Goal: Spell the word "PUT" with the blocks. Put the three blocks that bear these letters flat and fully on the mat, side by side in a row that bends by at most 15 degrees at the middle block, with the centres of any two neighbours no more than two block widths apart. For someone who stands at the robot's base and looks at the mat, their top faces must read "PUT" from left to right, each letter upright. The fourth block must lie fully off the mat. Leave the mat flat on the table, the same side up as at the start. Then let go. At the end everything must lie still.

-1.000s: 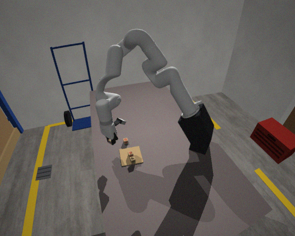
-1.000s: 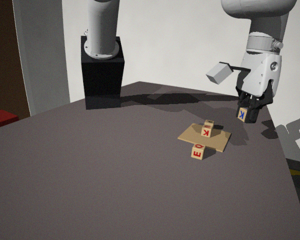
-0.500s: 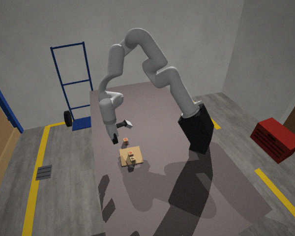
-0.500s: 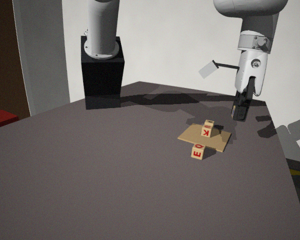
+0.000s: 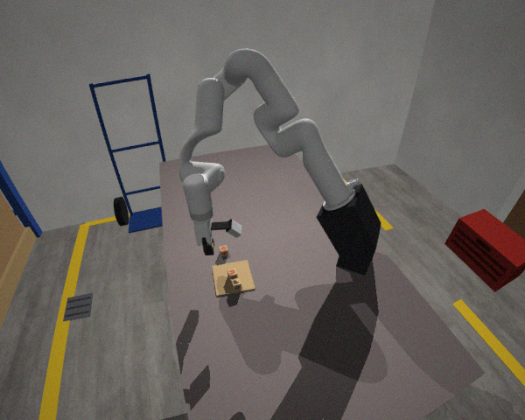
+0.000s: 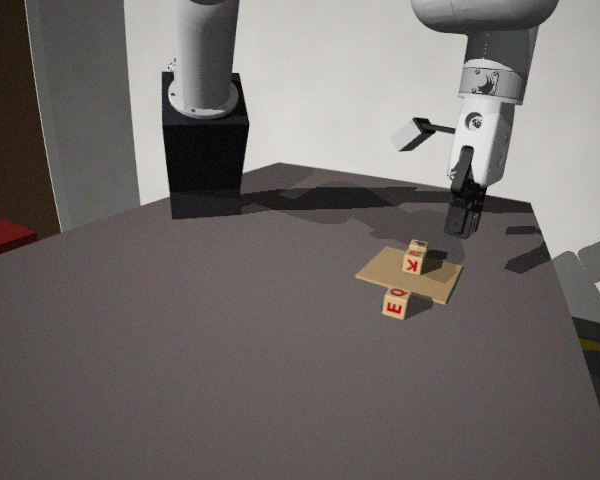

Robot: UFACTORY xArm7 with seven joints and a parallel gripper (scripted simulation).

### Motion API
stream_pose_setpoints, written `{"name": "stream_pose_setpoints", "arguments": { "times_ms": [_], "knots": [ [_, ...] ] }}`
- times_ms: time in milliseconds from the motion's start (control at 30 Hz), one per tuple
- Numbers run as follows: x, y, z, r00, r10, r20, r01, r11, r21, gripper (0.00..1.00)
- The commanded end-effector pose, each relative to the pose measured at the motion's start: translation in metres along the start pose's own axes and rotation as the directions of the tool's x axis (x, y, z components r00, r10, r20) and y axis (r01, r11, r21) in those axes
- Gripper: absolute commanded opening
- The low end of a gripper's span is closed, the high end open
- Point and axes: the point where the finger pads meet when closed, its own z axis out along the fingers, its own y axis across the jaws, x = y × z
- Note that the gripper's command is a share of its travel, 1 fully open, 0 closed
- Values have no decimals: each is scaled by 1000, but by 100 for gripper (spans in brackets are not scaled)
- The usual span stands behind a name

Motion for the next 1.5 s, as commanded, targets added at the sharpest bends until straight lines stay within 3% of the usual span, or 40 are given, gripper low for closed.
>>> {"name": "stream_pose_setpoints", "arguments": {
  "times_ms": [0, 67, 233, 567, 633, 700, 1133, 1200, 1467],
  "knots": [
    [5, 0, -1, 990, 136, 23, -136, 991, 0, 27],
    [5, 0, -1, 990, 136, 23, -136, 991, 0, 27],
    [14, -2, -1, 947, 321, 22, -321, 947, -6, 27],
    [29, -3, -1, 807, 590, 16, -590, 808, -17, 27],
    [29, -3, -1, 807, 590, 16, -590, 808, -17, 27],
    [34, -3, -1, 739, 673, 13, -673, 739, -20, 27],
    [53, -4, -1, 436, 900, -6, -900, 435, -28, 27],
    [53, -4, -1, 436, 900, -6, -900, 435, -28, 27],
    [60, -4, -1, 302, 953, -15, -953, 302, -29, 27]
  ]
}}
